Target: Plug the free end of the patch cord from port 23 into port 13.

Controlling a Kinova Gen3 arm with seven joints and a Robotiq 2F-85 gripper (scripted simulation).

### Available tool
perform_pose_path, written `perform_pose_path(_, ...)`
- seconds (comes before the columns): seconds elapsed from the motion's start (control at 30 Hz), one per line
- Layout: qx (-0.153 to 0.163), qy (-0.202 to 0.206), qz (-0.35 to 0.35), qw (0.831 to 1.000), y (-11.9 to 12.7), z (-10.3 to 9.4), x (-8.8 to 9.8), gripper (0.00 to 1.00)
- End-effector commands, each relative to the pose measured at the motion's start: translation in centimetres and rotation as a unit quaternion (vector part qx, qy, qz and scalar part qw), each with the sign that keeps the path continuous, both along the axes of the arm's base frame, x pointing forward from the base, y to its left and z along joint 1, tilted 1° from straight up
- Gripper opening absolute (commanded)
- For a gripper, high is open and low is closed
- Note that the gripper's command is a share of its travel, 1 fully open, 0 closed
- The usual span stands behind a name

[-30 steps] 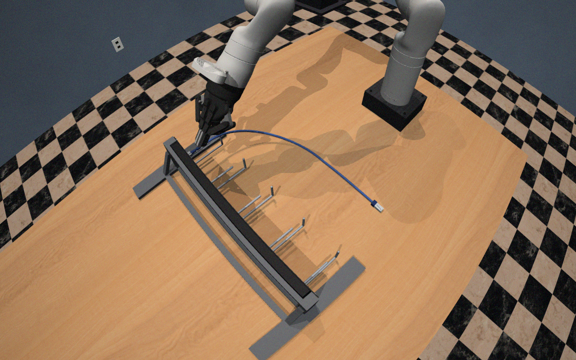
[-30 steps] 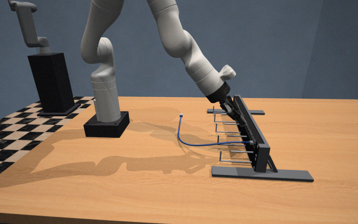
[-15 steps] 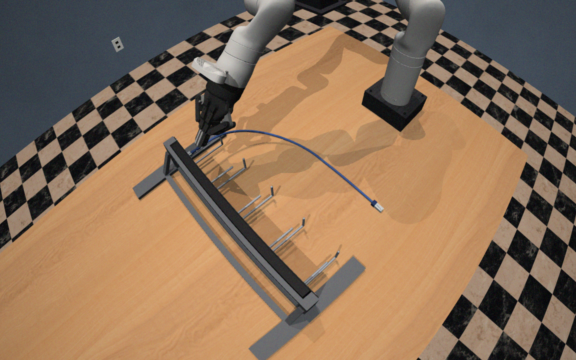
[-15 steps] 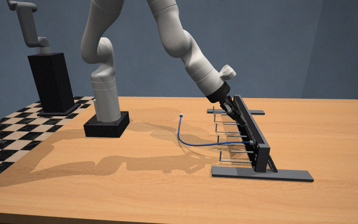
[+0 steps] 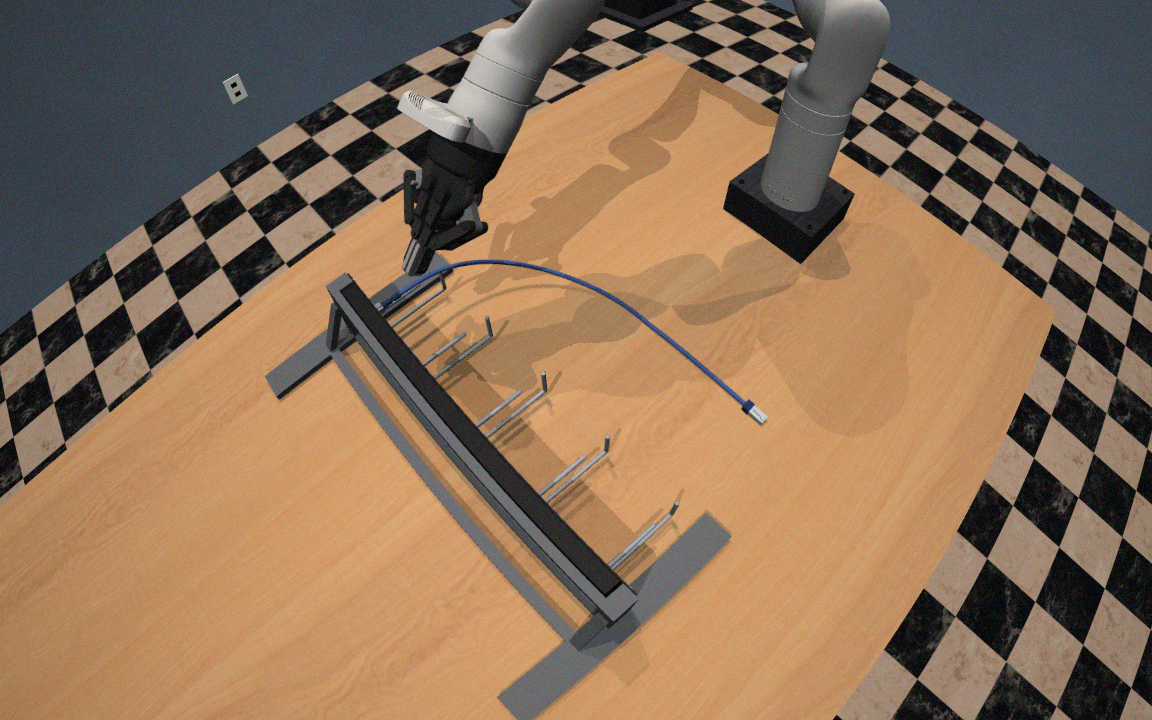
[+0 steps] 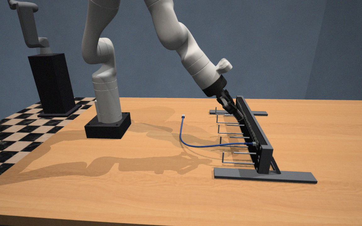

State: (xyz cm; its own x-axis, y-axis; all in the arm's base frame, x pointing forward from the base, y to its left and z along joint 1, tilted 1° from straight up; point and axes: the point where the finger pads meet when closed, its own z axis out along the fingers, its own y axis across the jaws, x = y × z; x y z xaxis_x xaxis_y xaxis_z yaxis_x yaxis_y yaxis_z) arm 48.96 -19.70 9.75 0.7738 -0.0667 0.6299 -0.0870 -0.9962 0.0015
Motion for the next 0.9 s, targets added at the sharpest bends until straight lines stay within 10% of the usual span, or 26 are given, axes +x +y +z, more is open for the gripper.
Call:
perform_pose_path(0.0,-0.002,-0.003,-0.005,1.000,-0.5,2.1,-1.4,0.00)
perform_pose_path(0.87,-0.003,-0.004,-0.005,1.000,0.0,8.5,-6.5,0.00)
